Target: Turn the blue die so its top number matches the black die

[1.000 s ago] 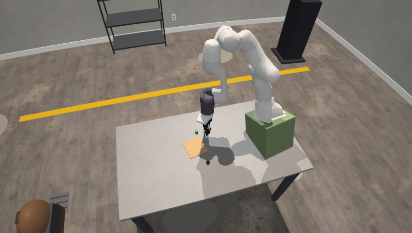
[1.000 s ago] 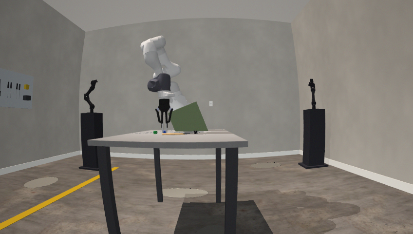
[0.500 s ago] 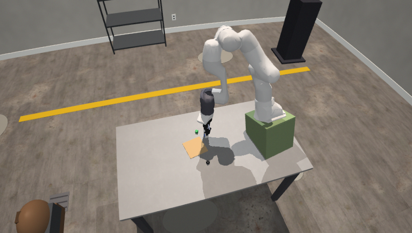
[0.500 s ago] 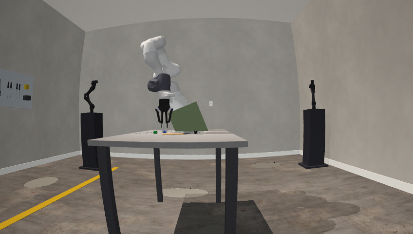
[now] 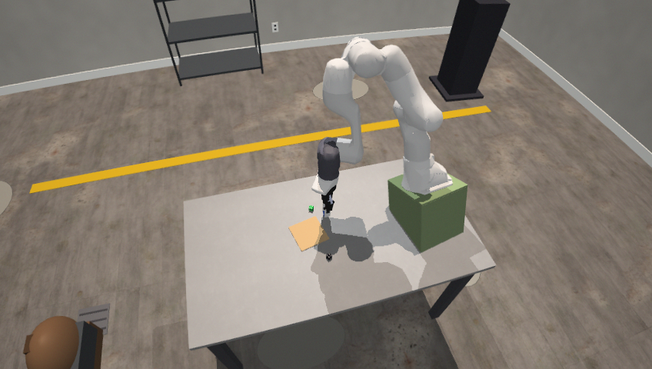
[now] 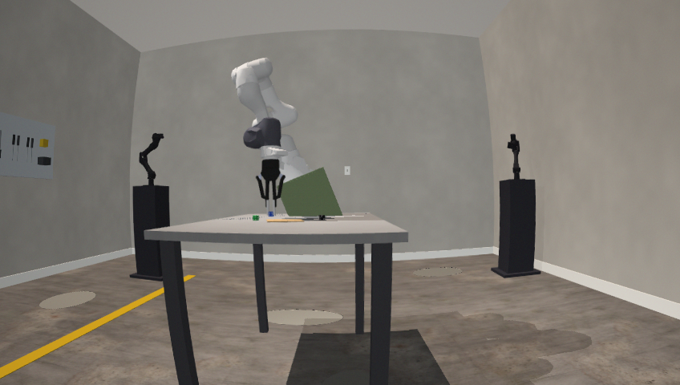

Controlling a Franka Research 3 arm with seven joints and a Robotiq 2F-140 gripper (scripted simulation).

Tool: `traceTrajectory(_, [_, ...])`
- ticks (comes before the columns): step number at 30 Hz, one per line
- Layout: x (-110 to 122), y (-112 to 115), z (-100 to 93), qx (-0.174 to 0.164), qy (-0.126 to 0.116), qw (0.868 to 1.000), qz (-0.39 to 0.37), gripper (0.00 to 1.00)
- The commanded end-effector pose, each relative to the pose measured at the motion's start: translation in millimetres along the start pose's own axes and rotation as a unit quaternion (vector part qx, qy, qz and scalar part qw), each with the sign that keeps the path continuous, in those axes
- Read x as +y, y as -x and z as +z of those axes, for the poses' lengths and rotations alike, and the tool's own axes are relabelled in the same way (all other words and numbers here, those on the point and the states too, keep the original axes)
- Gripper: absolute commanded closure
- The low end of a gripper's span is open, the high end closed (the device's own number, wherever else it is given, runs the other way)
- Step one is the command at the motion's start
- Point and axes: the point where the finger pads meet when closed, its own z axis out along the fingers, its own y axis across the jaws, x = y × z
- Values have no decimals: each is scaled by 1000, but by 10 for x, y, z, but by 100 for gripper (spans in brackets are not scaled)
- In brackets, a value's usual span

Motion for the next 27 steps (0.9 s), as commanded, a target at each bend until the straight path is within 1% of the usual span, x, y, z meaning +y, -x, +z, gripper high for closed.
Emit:
traceTrajectory(1, [18, -11, -187, -1, 3, 1000, -10, 91])
traceTrajectory(3, [17, -12, -339, -1, 3, 1000, -10, 91])
traceTrajectory(5, [17, -12, -339, -1, 3, 1000, -10, 91])
traceTrajectory(10, [15, -12, -696, -1, 3, 1000, -10, 91])
traceTrajectory(13, [14, -12, -820, -1, 3, 1000, -10, 91])
traceTrajectory(16, [14, -12, -857, -1, 3, 1000, -10, 91])
traceTrajectory(27, [14, -14, -858, -1, 3, 1000, -9, 91])
